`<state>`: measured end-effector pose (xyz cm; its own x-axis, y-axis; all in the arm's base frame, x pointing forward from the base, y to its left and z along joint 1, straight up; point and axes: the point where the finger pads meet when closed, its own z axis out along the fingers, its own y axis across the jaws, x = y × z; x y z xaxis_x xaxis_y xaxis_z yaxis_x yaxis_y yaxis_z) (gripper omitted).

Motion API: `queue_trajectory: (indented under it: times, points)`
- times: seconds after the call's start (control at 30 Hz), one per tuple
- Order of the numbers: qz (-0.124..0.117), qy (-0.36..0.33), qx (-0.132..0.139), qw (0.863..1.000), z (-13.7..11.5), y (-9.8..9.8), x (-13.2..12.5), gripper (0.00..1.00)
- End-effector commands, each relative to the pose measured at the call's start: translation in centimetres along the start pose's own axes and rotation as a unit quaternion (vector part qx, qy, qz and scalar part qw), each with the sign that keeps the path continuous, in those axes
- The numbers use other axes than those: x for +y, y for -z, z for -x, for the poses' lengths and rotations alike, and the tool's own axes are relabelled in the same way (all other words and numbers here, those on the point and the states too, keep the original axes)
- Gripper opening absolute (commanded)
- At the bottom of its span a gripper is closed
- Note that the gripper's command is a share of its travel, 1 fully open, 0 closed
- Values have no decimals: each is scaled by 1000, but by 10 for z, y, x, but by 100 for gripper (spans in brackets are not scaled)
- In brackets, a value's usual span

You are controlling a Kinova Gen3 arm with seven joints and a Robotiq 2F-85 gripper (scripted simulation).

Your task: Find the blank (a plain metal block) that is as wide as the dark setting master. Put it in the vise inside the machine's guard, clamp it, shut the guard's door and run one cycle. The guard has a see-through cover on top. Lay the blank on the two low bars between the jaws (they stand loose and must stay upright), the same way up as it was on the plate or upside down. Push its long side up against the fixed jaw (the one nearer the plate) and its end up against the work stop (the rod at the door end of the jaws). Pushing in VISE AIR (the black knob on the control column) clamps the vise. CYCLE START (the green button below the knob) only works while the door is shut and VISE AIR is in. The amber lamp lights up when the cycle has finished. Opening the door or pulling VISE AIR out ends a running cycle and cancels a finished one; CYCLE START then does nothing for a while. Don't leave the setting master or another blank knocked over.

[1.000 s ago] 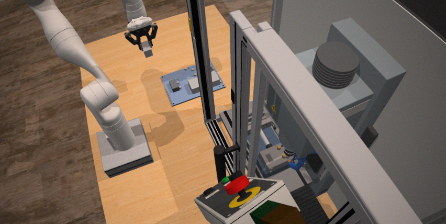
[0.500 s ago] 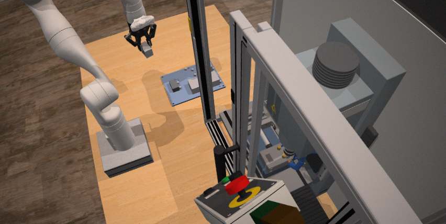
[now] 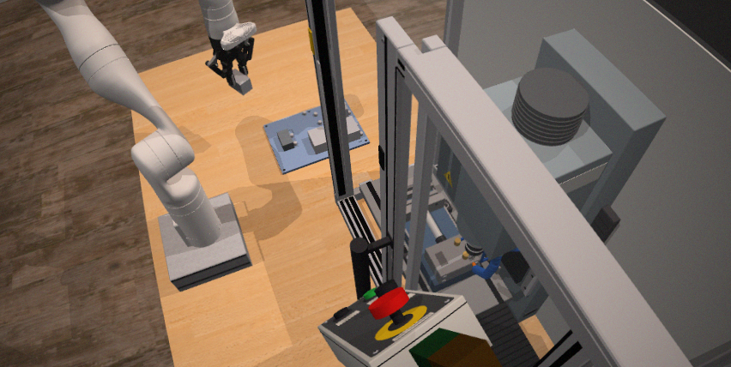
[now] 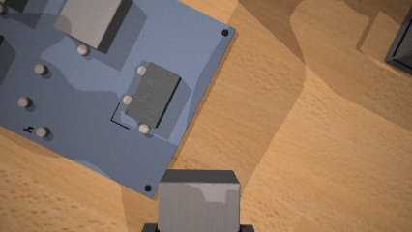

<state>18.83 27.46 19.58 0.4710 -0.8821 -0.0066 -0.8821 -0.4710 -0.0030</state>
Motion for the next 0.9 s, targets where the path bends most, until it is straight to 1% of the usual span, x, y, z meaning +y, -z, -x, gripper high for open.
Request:
queue_trajectory:
  times: [0.0, 0.13, 0.2, 0.3, 0.7, 0.87]
  points:
    - [-2, 8, 0, 1000, 0, 1, -1, 10]
    - [-2, 8, 0, 1000, 0, 1, -1, 10]
    - [-1, 48, 0, 999, 0, 1, -1, 10]
    - [-1, 117, 1, 993, 0, 2, -1, 10]
    - [-1, 117, 1, 993, 0, 2, -1, 10]
    - [-1, 170, 2, 985, 0, 2, -1, 10]
